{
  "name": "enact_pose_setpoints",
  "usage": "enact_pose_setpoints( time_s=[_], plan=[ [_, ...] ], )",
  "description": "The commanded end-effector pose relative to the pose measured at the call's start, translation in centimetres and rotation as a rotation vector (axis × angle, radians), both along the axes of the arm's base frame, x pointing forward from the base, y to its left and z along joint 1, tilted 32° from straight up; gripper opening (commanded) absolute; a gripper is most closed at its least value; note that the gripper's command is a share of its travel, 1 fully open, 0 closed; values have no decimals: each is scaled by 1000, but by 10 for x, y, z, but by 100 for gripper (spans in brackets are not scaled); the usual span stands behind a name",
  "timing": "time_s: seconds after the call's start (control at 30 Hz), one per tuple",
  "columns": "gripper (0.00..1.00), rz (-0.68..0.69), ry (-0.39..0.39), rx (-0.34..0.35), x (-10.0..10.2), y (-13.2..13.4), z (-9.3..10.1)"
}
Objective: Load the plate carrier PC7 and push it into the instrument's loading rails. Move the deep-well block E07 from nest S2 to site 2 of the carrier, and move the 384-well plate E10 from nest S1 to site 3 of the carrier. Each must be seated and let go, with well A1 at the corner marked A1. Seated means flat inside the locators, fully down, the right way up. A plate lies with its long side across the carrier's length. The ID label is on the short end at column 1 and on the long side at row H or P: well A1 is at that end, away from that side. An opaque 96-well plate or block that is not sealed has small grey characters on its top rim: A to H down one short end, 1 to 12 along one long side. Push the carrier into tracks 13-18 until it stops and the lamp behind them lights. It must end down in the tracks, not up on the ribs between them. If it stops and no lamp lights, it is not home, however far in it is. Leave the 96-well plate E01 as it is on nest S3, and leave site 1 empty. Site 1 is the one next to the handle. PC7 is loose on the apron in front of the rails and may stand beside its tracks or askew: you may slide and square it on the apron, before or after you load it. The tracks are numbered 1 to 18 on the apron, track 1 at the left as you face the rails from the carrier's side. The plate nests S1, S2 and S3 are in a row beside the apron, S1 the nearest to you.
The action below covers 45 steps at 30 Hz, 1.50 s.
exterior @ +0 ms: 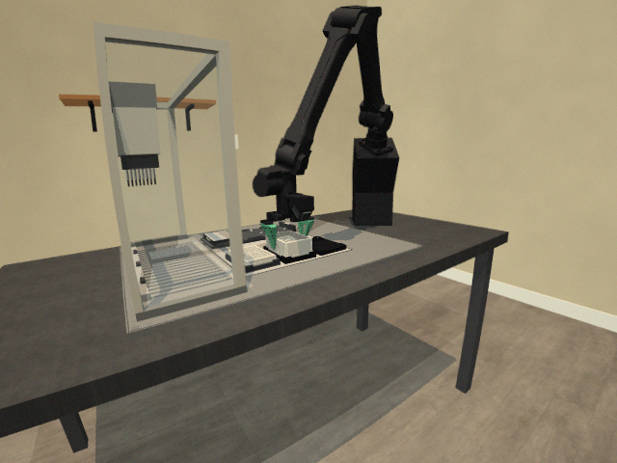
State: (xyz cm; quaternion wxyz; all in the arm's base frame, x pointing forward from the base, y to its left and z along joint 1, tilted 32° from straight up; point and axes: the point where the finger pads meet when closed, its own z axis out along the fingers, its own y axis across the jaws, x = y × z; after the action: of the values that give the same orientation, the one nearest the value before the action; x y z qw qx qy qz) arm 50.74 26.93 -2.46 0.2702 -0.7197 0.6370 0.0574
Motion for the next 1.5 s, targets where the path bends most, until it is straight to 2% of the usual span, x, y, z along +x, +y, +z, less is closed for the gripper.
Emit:
enact_pose_setpoints(
  time_s=[0.0, 0.13, 0.17, 0.4, 0.5, 1.13, 1.2, 1.47],
  plan=[
    [100, -8, -19, 15, 13, 11, 3],
    [100, -6, -19, 15, 13, 13, 2],
    [100, -25, -10, 11, 16, 3, 0],
    [100, -12, -10, 11, 14, 12, -4],
    [100, -12, -20, 16, 15, 12, 2],
    [100, -12, -20, 16, 15, 12, 2],
    [100, -10, 2, 6, 12, 13, -4],
    [100, -14, -7, 10, 16, 12, -1]
  ],
)
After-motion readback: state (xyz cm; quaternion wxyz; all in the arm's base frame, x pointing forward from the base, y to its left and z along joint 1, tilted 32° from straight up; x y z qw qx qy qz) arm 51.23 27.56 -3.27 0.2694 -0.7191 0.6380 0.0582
